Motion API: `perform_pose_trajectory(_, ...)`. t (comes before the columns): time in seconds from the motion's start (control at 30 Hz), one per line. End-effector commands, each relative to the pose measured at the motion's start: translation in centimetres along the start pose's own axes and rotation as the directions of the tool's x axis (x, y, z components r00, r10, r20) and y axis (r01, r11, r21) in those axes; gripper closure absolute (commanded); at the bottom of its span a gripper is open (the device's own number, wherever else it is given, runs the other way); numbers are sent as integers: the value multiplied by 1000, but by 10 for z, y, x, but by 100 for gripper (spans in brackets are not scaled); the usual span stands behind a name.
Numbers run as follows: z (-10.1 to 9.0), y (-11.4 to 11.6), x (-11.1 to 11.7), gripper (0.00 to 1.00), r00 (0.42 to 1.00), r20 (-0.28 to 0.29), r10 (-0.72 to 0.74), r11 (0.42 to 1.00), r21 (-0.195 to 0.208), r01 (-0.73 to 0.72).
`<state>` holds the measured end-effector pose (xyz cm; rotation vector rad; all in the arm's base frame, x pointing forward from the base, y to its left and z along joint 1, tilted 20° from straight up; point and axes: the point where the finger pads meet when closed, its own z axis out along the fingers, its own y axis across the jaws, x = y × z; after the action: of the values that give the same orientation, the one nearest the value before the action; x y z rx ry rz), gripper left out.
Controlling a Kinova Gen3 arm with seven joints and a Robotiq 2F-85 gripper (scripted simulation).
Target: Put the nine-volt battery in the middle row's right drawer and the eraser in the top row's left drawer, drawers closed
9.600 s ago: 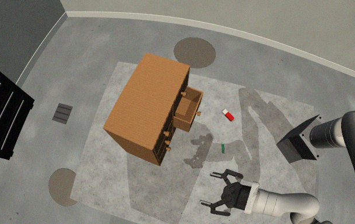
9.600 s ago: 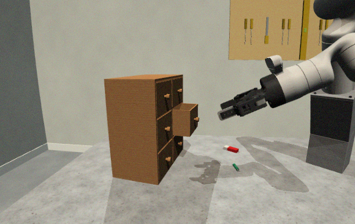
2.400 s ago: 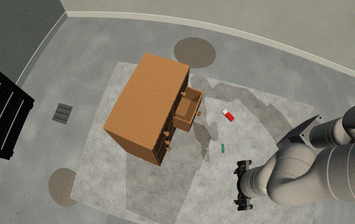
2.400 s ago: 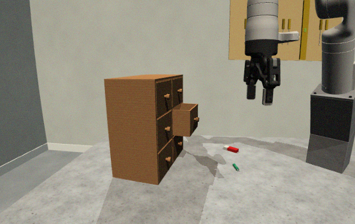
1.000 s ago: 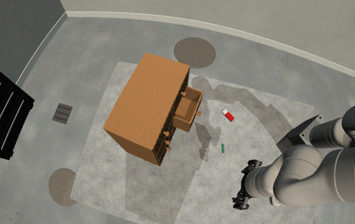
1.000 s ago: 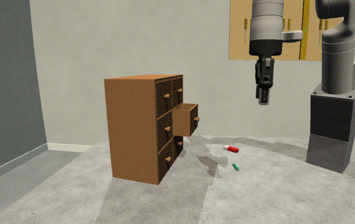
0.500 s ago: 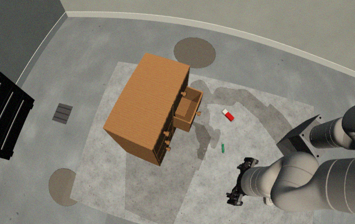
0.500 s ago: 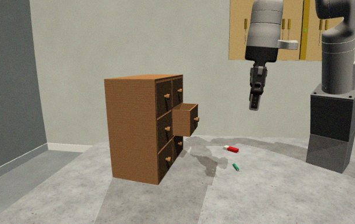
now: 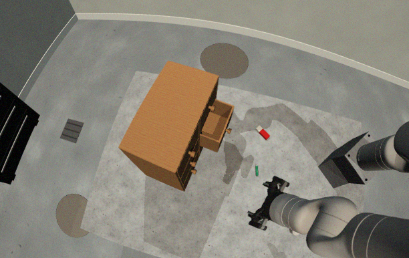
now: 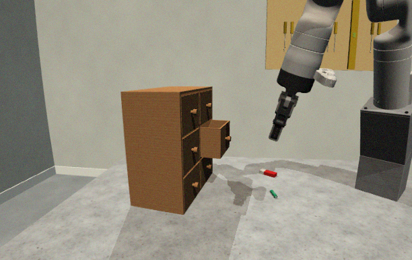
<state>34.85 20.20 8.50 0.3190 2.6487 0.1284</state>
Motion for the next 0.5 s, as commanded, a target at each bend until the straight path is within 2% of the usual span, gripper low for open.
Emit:
perform_pose_trajectory(0.0,16,-6,4,0,999,38,-17,999,41,15)
perform_pose_trajectory(0.13,29,-8,-6,0,991,130,-7,998,69,-2)
perform_pose_trajectory(0.2,29,-8,-6,0,991,130,-7,998,69,-2)
perform_pose_trajectory(0.33,40,-8,-15,0,974,226,-2,997,81,-17)
perform_pose_trajectory(0.47,48,-6,-22,0,947,320,1,997,78,-28)
